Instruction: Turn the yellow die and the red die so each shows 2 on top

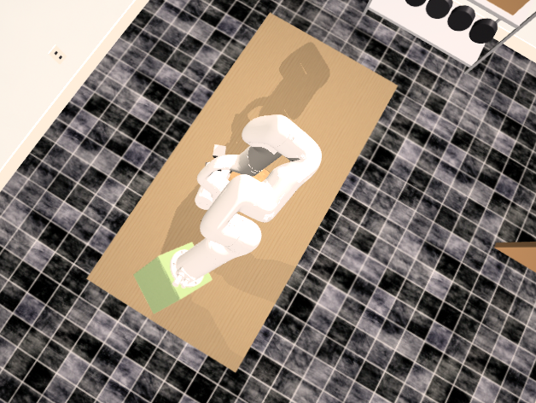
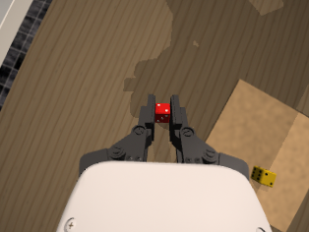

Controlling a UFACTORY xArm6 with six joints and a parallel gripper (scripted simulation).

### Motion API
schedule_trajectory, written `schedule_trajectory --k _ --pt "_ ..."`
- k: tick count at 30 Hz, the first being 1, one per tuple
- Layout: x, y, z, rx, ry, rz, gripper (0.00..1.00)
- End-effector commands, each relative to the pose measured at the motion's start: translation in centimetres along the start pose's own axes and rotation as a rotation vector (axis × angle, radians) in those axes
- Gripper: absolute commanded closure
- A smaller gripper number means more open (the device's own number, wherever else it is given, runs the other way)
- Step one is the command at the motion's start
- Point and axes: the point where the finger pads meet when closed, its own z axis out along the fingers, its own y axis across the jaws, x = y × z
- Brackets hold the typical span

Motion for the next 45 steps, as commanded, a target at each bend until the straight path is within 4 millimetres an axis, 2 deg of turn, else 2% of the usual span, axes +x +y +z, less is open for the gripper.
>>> schedule_trajectory --k 1,45 --pt "0.02 -0.03 0.01 0.001 0.001 0.0 0.89" --pt "-0.84 -0.03 0.74 0.001 0.001 0.0 0.89"
